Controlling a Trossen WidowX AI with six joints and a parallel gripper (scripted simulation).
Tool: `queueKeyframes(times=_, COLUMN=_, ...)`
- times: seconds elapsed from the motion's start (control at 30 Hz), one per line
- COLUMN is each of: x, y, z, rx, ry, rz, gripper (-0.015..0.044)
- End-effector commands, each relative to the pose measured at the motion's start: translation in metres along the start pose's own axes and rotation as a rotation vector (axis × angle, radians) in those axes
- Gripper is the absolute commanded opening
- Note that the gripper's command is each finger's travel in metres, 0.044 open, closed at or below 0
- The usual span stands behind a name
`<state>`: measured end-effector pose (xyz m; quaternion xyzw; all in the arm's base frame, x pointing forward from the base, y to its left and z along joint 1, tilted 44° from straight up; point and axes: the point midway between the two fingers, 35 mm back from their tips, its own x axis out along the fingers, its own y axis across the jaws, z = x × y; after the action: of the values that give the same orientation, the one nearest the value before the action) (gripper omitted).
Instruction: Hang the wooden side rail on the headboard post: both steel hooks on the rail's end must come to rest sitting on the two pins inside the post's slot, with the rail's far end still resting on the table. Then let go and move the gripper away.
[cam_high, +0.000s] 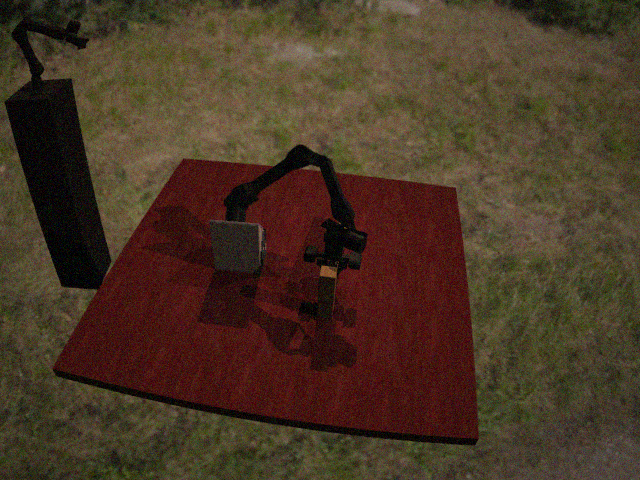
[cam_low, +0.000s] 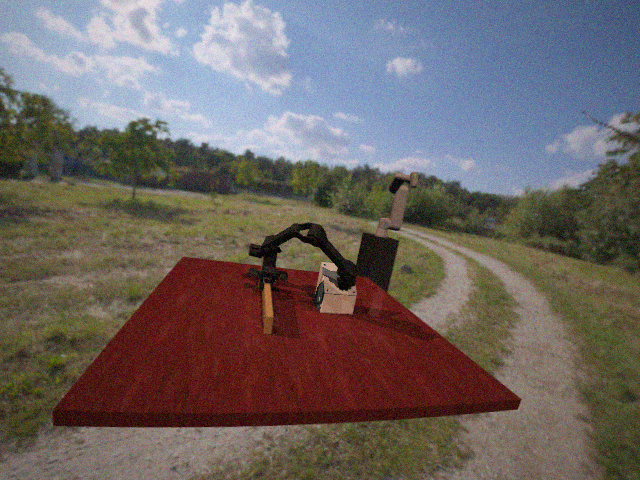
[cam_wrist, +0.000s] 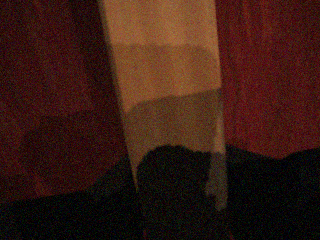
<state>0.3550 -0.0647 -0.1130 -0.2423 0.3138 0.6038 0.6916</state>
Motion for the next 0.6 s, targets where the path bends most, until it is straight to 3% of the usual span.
queueKeyframes(times=0.0, x=-0.006, y=-0.0022, z=-0.0019, rx=-0.005, ry=0.003, rz=-0.013, gripper=0.0)
queueKeyframes(times=0.57, x=-0.0089, y=-0.0022, z=-0.0019, rx=-0.005, ry=0.003, rz=-0.013, gripper=0.0)
